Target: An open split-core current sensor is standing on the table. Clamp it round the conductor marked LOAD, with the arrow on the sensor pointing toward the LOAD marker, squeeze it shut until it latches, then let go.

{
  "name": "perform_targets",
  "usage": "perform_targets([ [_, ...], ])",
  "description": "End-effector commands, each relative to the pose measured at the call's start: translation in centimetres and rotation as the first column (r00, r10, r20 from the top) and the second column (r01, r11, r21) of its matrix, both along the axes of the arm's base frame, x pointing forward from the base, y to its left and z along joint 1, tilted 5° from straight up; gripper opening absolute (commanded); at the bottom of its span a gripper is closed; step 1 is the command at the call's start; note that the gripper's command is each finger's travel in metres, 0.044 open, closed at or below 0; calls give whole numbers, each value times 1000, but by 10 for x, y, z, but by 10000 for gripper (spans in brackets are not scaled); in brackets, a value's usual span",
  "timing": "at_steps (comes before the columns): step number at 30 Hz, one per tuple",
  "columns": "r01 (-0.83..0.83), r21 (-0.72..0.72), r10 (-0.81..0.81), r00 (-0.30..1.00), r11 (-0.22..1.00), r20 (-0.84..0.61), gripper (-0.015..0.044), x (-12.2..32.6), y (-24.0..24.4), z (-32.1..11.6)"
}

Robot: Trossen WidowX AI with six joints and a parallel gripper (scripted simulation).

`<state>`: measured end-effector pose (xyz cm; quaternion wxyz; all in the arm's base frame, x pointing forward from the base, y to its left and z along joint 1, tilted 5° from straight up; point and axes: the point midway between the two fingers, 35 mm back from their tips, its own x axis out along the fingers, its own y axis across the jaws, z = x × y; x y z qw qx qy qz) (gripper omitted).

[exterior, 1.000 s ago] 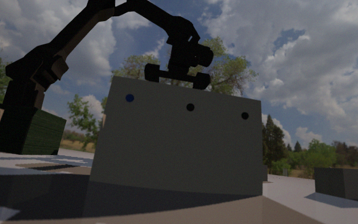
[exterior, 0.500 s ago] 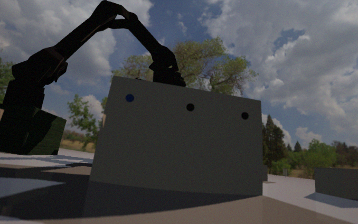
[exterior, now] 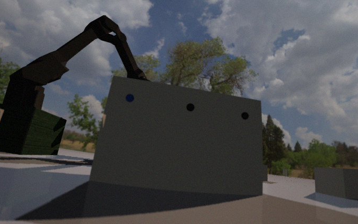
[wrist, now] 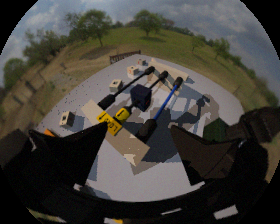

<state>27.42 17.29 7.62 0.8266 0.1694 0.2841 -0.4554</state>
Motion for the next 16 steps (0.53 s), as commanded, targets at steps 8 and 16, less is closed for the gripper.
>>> perform_targets([
  [8,0,6,0,1000,1000,-4,440,0,1,0],
  [16,63,52,-60,996,997,-63,440,4,-7,-3],
])
